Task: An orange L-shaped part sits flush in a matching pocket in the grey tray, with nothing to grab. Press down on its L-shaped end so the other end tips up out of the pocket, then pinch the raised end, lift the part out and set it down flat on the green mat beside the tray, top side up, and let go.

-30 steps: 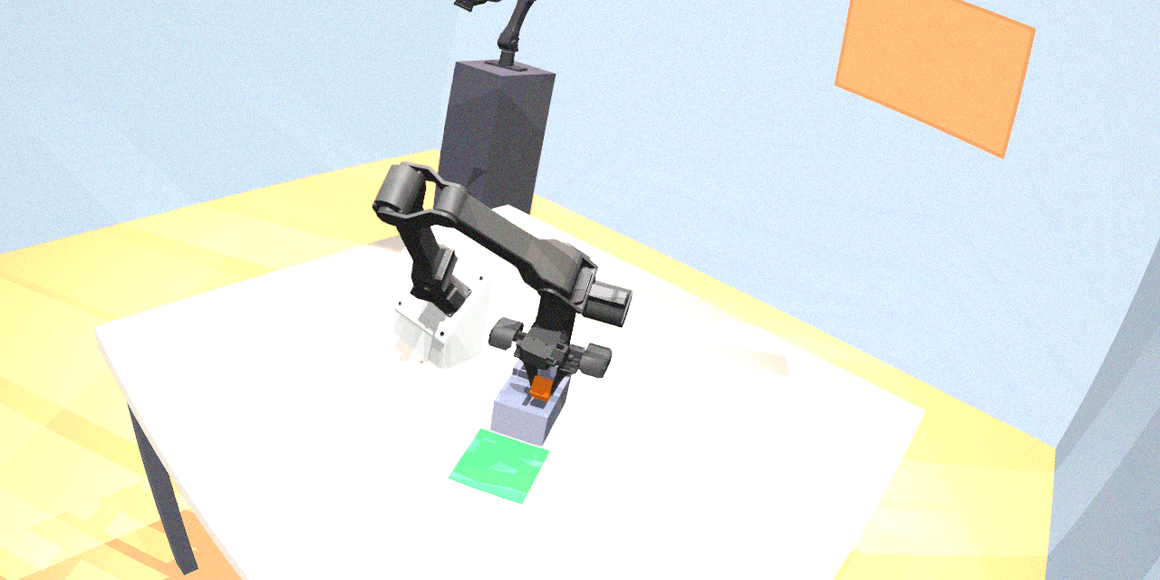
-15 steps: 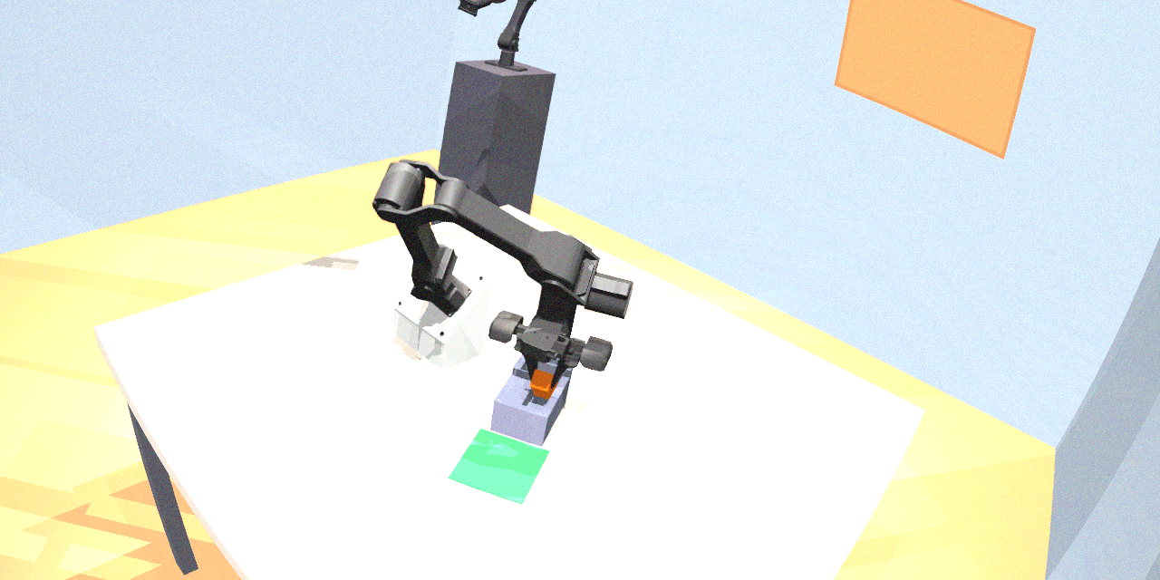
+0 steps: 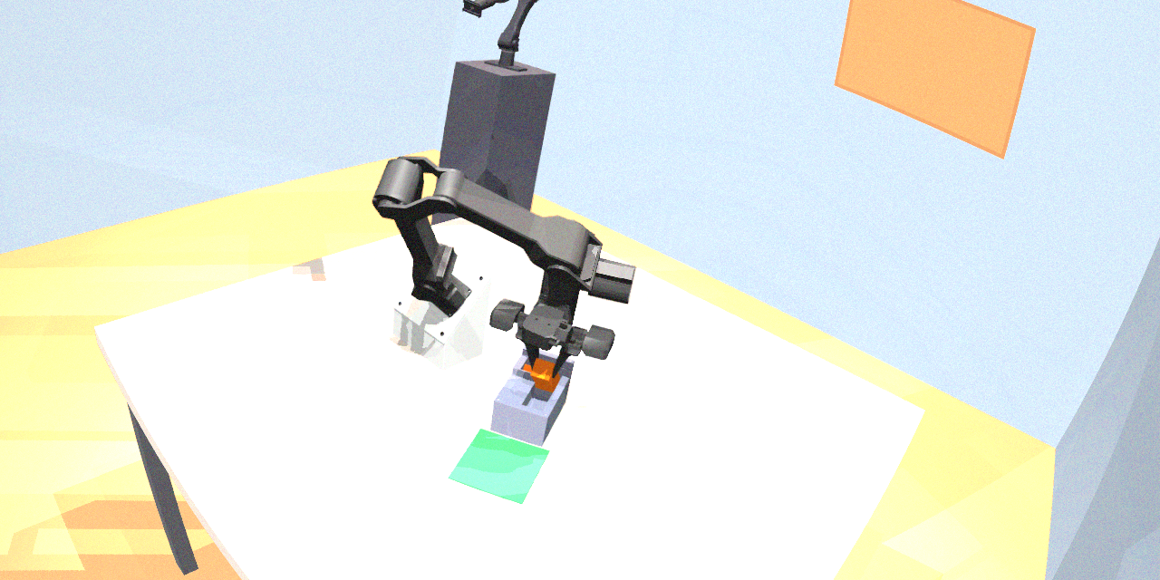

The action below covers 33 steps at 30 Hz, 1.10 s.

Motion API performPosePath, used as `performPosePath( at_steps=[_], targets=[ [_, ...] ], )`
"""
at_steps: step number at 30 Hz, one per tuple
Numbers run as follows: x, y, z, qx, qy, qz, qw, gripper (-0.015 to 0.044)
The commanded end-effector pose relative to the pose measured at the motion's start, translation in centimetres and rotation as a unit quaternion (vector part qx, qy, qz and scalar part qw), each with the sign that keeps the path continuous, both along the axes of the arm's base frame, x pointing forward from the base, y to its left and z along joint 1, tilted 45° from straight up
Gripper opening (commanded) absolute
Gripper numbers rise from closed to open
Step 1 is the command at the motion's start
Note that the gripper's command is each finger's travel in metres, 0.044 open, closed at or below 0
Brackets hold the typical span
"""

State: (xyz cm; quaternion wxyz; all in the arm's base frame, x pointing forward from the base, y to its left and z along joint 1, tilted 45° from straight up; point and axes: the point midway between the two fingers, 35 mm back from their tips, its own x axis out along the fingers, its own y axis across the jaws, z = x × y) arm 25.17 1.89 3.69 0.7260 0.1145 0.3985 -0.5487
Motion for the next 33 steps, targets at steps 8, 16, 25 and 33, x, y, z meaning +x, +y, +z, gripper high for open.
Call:
performPosePath(
  at_steps=[8,16,25,33],
  targets=[
    [-0.1,1.5,1.2,0.006,0.000,-0.001,1.000,0.0000],
    [-0.2,2.4,2.1,0.007,0.000,-0.001,1.000,0.0000],
    [-0.4,3.4,3.2,0.007,0.001,-0.001,1.000,0.0000],
    [-0.4,3.7,3.5,0.007,0.001,-0.001,1.000,0.0000]
  ],
)
